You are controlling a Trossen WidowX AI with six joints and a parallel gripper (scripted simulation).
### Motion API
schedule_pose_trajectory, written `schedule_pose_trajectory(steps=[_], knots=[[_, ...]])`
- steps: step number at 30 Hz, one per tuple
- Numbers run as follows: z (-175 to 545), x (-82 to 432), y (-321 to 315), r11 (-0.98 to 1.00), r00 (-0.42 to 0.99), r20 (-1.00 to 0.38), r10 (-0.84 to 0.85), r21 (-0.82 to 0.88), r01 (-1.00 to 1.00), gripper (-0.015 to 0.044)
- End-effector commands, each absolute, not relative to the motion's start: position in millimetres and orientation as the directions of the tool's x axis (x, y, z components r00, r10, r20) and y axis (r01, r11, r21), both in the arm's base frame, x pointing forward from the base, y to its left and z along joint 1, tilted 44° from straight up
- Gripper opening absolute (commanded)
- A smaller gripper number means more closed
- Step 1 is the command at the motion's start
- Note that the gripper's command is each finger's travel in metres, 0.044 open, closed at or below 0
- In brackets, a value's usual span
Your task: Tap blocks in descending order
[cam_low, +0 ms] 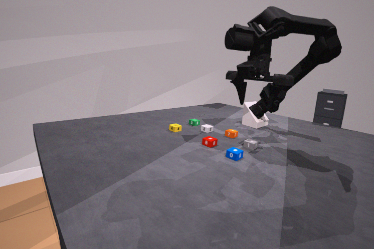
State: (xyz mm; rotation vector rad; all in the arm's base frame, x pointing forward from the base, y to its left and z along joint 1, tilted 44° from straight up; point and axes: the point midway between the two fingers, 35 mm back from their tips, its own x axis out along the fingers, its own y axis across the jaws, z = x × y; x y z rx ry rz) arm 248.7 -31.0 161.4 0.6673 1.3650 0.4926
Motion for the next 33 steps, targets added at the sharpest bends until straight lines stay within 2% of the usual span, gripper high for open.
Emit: schedule_pose_trajectory(steps=[1,14,24,33], knots=[[165,251,-30,0.721,0.159,-0.720,0.676,0.690,0.058,0.0400],[165,252,-30,0.722,0.159,-0.720,0.676,0.690,0.058,0.0400],[172,342,-46,0.723,0.164,-0.720,0.675,0.689,0.053,0.0400],[172,344,-46,0.722,0.164,-0.720,0.675,0.689,0.053,0.0400]])
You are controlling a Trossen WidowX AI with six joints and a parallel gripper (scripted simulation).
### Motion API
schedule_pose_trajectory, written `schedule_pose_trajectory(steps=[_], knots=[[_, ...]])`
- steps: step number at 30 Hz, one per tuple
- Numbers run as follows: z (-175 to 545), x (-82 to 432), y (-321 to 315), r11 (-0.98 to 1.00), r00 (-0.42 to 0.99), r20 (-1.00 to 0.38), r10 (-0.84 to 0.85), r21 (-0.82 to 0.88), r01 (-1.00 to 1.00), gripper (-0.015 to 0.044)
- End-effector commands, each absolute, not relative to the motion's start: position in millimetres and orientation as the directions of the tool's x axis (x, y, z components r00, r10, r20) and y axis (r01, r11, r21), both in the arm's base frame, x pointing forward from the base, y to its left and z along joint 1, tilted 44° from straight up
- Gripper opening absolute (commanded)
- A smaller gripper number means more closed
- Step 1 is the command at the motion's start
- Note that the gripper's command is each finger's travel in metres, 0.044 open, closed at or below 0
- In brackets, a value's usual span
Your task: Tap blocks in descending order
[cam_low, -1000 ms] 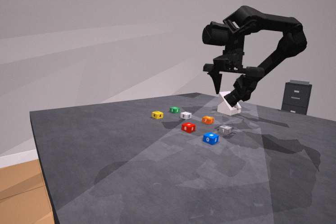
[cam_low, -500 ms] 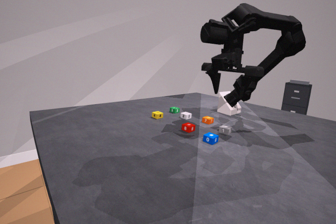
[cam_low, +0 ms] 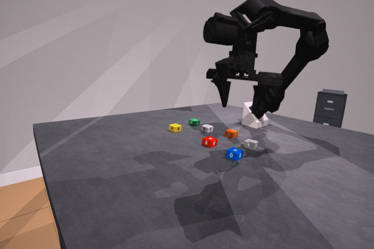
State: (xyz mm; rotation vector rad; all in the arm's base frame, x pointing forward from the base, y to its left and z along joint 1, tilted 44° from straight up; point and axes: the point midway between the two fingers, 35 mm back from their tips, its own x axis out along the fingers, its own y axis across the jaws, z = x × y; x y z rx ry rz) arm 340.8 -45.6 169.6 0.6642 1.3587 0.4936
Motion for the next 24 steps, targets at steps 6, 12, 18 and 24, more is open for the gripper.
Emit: schedule_pose_trajectory(steps=[6,12,18,24], knots=[[172,344,-46,0.722,0.164,-0.720,0.675,0.689,0.053,0.0400],[172,344,-46,0.722,0.164,-0.720,0.675,0.689,0.053,0.0400],[121,328,-97,0.726,0.163,-0.724,0.671,0.685,0.055,0.0400],[111,323,-106,0.725,0.163,-0.723,0.672,0.686,0.054,0.0400]])
